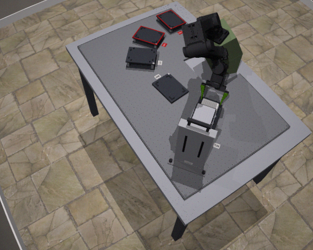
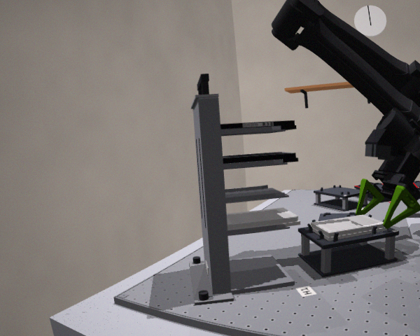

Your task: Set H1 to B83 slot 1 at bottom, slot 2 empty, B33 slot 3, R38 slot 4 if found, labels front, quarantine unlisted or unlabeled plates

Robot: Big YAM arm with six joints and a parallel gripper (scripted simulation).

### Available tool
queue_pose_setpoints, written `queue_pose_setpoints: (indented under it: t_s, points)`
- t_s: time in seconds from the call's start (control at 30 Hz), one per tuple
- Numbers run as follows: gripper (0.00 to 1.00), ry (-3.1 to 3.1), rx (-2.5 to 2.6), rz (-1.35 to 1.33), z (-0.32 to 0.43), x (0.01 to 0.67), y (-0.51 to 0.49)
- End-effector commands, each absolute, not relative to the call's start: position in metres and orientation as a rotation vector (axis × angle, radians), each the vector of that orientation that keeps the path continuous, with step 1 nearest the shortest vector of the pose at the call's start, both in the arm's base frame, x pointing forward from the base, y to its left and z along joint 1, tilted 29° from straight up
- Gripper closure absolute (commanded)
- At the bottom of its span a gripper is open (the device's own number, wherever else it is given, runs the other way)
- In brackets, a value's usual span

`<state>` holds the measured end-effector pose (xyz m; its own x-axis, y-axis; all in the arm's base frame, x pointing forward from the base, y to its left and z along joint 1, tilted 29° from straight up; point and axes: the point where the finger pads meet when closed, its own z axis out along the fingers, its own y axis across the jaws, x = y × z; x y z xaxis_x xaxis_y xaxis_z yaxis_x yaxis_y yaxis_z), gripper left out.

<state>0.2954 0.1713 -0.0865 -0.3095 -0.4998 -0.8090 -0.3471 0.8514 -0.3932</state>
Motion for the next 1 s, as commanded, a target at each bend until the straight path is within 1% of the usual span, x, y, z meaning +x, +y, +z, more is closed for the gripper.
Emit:
queue_pose_setpoints:
  t_s: [0.0,0.63,0.73,0.97]
  points:
    - [0.00,1.912,-0.620,-0.147,-0.073,0.289,0.175]
    - [0.00,1.907,-0.615,-0.144,-0.049,0.275,0.180]
    - [0.00,1.896,-0.591,-0.138,-0.048,0.283,0.186]
    - [0.00,1.905,-0.613,-0.143,-0.038,0.269,0.182]
